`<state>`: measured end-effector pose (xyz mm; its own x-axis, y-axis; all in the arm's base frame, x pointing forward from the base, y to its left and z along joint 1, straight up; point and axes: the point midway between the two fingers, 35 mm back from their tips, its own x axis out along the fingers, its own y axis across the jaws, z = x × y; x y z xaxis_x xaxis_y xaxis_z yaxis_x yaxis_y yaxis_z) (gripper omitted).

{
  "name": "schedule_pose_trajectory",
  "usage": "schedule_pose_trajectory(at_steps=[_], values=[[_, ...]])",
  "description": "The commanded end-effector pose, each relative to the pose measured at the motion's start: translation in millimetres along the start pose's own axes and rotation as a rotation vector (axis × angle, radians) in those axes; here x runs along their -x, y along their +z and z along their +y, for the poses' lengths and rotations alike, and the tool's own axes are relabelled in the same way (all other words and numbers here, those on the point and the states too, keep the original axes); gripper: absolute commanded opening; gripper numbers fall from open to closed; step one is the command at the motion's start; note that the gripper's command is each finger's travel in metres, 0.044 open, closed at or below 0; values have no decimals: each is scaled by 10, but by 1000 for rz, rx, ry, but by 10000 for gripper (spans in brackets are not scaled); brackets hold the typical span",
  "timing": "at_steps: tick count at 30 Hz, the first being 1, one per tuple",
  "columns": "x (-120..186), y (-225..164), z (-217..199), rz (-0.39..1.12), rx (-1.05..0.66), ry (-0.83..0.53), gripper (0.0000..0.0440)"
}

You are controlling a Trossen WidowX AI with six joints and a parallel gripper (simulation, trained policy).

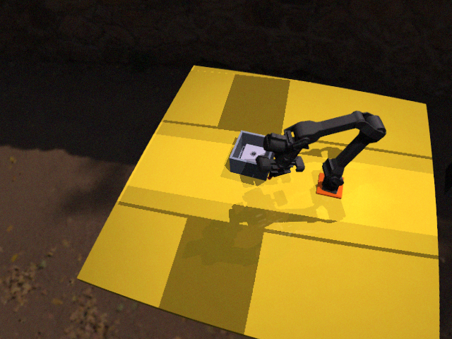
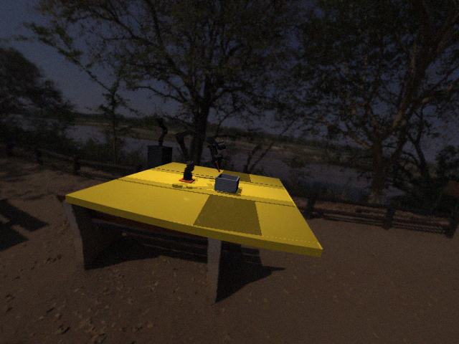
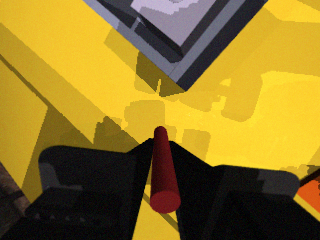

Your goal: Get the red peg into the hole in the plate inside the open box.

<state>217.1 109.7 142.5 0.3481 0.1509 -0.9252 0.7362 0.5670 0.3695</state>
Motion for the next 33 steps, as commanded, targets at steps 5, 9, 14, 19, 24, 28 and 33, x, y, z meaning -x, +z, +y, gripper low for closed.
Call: schedule_pose_trajectory(at_steps=[5,9,14,19,24,28,33], values=[[86,362,124,-74,-18,14,0],[88,535,162,-104,-36,17,0],[71,728,181,-134,-59,14,0],[35,900,186,-158,-82,11,0],[-18,1059,184,-176,-105,6,1],[-71,1174,179,-184,-123,1,2],[-144,1294,171,-185,-142,-7,6]])
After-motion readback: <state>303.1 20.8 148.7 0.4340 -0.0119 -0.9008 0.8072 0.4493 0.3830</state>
